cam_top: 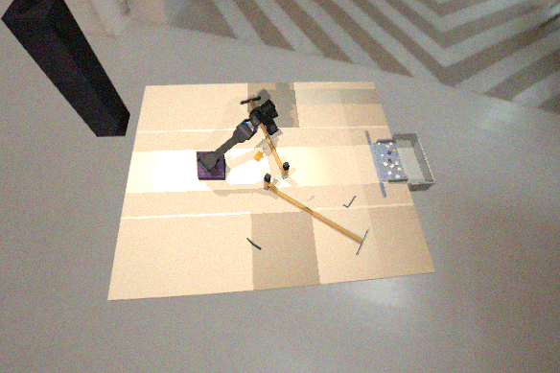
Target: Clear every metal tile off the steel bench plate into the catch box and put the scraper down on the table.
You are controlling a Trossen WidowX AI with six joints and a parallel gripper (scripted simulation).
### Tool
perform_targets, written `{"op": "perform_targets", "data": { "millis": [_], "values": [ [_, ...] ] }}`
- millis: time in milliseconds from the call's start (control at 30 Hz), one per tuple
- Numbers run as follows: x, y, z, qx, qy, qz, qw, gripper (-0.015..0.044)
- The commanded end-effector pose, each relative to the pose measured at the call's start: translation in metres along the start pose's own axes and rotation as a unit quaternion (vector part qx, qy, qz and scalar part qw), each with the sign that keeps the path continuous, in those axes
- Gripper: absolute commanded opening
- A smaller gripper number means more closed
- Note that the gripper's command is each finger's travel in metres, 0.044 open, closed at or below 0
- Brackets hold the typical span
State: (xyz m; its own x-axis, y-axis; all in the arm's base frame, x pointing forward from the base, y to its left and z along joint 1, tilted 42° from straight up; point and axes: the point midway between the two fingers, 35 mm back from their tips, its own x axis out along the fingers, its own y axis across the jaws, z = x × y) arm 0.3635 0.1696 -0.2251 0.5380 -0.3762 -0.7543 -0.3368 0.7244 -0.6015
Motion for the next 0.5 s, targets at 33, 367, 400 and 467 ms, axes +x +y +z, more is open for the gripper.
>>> {"op": "perform_targets", "data": {
  "millis": [33,367,400,467],
  "values": [
    [-0.003,0.002,-0.011,-0.002,0.005,-0.002,1.000,0.0000],
    [-0.012,0.008,-0.025,-0.003,0.005,-0.003,1.000,0.0000],
    [-0.013,0.008,-0.026,-0.003,0.004,-0.003,1.000,0.0000],
    [-0.014,0.009,-0.029,-0.003,0.004,-0.004,1.000,0.0000]
  ]
}}
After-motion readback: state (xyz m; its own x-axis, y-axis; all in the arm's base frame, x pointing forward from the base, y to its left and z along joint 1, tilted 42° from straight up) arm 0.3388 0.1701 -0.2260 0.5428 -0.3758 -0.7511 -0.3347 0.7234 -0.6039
